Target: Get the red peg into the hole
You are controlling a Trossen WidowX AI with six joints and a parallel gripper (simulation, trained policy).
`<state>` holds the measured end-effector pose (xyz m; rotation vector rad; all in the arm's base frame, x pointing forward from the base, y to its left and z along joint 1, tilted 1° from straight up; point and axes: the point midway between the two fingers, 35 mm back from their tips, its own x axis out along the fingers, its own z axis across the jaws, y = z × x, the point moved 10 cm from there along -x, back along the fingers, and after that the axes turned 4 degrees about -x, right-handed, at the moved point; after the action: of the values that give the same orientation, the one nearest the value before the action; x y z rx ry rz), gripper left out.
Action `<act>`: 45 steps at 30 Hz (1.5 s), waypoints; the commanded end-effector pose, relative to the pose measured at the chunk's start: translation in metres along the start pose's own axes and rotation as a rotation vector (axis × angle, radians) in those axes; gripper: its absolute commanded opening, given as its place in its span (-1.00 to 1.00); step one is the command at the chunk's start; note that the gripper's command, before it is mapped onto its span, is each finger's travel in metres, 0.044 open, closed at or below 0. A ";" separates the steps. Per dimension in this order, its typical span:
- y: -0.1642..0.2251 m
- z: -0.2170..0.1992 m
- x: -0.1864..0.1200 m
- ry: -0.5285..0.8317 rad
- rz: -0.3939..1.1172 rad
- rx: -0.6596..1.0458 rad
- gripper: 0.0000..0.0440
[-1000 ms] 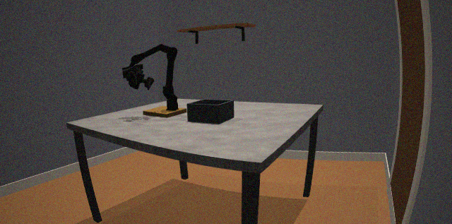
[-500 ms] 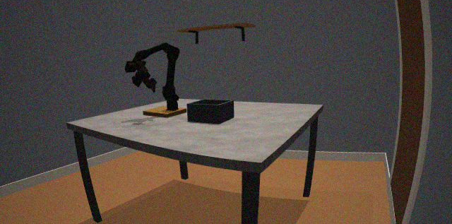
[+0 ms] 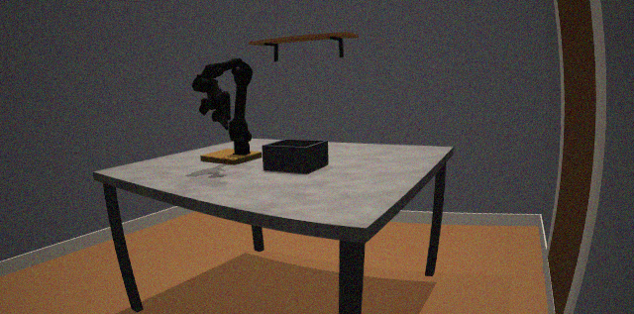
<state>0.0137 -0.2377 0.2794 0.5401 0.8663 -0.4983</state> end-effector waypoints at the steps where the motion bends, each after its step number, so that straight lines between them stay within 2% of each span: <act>1: 0.013 0.011 0.002 0.020 -0.013 -0.095 1.00; 13: 0.082 0.045 0.027 0.145 0.016 -0.488 1.00; 23: 0.148 0.052 0.044 0.237 0.065 -0.780 1.00; 34: 0.218 0.038 0.057 0.351 0.131 -1.030 1.00; 45: 0.278 0.002 0.067 0.505 0.169 -1.196 1.00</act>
<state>0.2187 -0.0494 0.2957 -0.3809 1.3658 0.3515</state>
